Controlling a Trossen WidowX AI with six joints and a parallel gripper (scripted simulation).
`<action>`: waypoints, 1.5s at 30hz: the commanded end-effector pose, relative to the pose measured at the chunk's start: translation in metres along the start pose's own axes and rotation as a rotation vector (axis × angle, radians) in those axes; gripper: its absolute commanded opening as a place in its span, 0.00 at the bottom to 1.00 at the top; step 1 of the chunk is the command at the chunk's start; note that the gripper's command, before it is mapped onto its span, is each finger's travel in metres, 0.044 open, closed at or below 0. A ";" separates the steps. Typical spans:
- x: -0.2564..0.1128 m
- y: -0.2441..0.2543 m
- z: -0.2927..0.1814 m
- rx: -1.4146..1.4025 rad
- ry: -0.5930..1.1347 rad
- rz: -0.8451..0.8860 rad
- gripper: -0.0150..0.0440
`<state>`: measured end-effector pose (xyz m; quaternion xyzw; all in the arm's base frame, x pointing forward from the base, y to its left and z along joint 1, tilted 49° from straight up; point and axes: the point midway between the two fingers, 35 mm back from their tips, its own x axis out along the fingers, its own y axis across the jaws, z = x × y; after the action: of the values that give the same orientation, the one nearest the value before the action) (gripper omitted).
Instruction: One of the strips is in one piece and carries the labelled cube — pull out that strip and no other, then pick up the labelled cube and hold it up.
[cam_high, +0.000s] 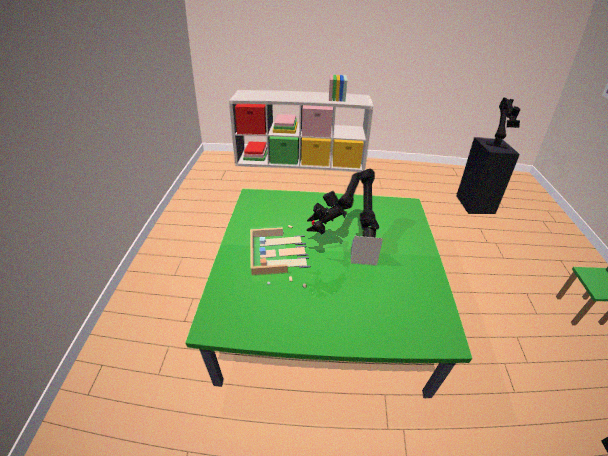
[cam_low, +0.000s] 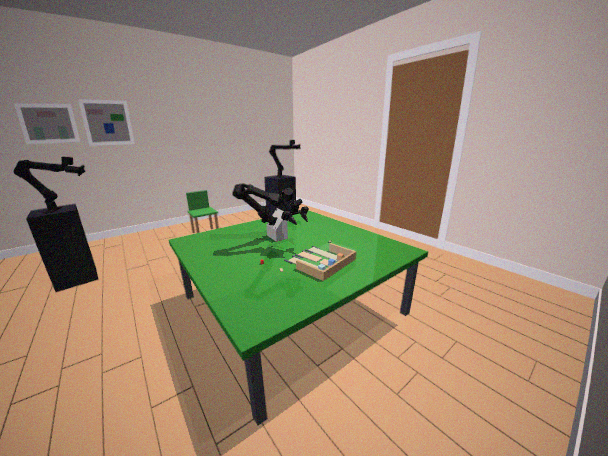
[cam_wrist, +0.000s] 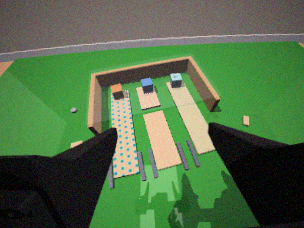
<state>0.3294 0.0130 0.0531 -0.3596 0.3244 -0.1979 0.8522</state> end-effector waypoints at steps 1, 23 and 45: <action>0.002 0.000 0.000 -0.010 0.009 -0.003 0.89; 0.131 -0.101 -0.026 -0.184 0.849 0.062 0.25; 0.147 -0.116 -0.049 -0.197 0.953 0.084 0.25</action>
<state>0.3896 -0.1690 0.0596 -0.2920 0.7059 -0.2789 0.5819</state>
